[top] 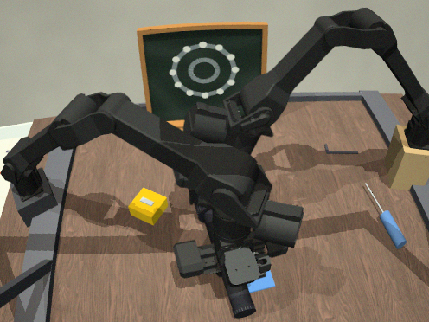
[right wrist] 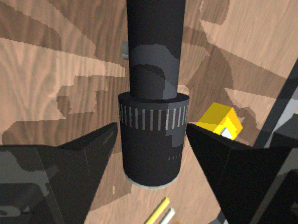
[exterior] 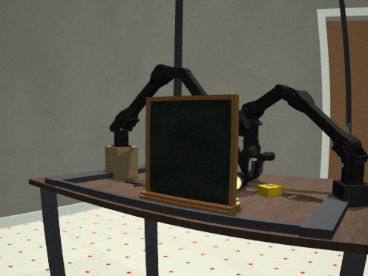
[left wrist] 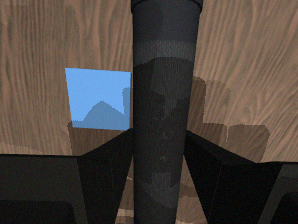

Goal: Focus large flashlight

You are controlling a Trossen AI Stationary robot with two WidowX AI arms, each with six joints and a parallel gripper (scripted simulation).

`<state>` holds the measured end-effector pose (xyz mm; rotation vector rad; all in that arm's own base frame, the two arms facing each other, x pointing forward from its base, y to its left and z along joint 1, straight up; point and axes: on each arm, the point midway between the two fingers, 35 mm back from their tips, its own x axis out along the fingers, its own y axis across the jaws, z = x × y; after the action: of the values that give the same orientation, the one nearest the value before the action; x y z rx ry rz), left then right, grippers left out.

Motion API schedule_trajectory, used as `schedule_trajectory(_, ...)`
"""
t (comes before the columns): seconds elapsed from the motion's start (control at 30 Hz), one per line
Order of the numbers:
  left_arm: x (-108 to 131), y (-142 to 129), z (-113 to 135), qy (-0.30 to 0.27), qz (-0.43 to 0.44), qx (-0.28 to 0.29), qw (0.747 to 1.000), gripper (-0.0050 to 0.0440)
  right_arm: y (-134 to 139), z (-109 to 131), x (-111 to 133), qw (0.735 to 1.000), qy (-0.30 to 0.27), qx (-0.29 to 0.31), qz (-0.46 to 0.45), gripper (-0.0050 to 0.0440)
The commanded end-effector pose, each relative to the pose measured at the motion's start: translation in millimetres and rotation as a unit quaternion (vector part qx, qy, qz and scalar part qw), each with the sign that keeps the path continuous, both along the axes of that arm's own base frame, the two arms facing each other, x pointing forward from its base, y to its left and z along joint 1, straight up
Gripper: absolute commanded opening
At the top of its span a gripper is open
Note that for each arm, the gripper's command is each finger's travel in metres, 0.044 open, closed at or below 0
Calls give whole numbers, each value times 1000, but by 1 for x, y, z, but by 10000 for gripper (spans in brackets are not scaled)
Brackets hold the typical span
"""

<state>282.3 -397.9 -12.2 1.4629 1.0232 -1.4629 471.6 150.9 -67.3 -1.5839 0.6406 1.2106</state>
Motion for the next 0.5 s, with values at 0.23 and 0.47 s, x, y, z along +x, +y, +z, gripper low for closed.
schedule_trajectory(0.23,3,-5,13,-9,2,-15,1000,130,2,8,5,1000,-11,4,-3,226)
schedule_trajectory(0.47,3,-5,13,-9,2,-15,1000,130,3,11,9,999,35,-16,-3,226)
